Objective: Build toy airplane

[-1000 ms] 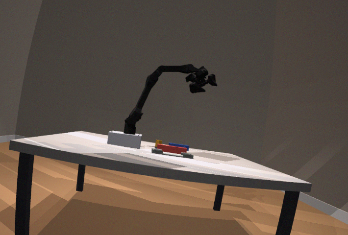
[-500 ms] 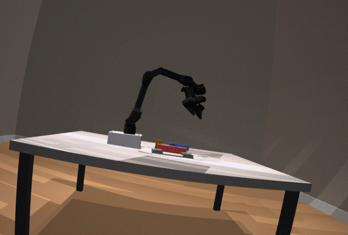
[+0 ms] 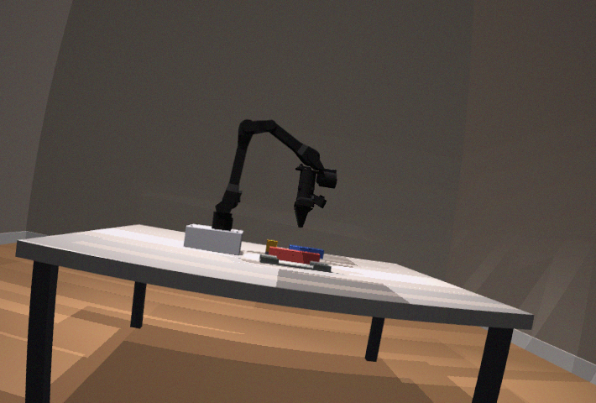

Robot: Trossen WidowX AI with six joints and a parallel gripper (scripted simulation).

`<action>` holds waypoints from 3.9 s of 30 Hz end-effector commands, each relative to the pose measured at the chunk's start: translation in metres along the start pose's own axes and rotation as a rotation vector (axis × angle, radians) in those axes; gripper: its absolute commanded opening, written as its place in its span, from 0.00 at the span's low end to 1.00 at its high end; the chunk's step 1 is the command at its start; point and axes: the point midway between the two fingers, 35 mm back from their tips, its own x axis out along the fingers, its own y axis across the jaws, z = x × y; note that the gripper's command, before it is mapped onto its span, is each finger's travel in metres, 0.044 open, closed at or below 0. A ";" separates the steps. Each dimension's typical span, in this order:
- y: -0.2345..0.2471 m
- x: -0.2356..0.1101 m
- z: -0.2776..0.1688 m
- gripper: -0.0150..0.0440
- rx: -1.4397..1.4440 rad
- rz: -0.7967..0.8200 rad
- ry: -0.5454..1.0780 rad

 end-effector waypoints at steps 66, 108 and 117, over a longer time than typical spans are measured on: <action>0.007 0.118 -0.009 0.64 -0.036 0.034 0.009; 0.005 0.024 0.000 0.25 -0.036 0.034 0.008; 0.003 -0.005 -0.005 0.25 -0.036 0.034 0.008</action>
